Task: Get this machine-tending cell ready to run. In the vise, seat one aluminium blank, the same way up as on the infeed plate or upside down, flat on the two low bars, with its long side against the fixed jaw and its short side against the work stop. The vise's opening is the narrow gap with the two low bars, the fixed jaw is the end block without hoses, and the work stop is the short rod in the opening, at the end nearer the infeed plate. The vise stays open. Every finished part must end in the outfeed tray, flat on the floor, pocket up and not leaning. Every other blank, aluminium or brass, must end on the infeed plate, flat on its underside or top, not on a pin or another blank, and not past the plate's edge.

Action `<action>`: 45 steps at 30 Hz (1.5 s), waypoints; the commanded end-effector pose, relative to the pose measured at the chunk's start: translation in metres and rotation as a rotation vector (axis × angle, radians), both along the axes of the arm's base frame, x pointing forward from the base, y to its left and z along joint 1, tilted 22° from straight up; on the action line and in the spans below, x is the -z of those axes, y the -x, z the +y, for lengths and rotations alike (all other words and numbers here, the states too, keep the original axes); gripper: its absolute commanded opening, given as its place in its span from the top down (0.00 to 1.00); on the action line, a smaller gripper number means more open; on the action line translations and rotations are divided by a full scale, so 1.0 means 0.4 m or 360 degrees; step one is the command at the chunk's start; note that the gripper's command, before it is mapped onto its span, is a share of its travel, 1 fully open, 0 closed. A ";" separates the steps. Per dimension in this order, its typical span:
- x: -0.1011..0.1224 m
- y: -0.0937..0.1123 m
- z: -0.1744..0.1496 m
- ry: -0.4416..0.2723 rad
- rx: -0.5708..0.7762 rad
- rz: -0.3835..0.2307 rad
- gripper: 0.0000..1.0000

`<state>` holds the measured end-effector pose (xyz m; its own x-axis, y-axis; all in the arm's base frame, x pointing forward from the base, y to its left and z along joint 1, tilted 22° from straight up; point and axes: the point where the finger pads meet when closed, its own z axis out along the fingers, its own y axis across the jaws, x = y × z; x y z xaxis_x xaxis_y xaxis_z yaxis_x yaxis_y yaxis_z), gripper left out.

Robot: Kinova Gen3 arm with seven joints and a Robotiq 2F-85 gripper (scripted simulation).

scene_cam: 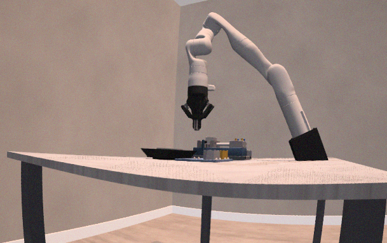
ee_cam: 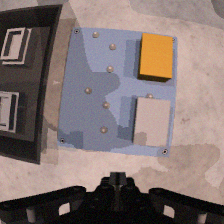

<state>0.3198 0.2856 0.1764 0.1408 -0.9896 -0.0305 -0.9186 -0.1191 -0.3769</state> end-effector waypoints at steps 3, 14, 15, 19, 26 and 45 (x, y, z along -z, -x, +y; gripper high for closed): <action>0.003 0.000 0.004 -0.0010 0.0004 0.0002 1.00; 0.003 0.000 0.004 -0.0010 0.0004 0.0002 1.00; 0.003 0.000 0.004 -0.0010 0.0004 0.0002 1.00; 0.003 0.000 0.004 -0.0010 0.0004 0.0002 1.00; 0.003 0.000 0.004 -0.0010 0.0004 0.0002 1.00; -0.033 0.010 0.007 -0.0018 0.0006 -0.0003 1.00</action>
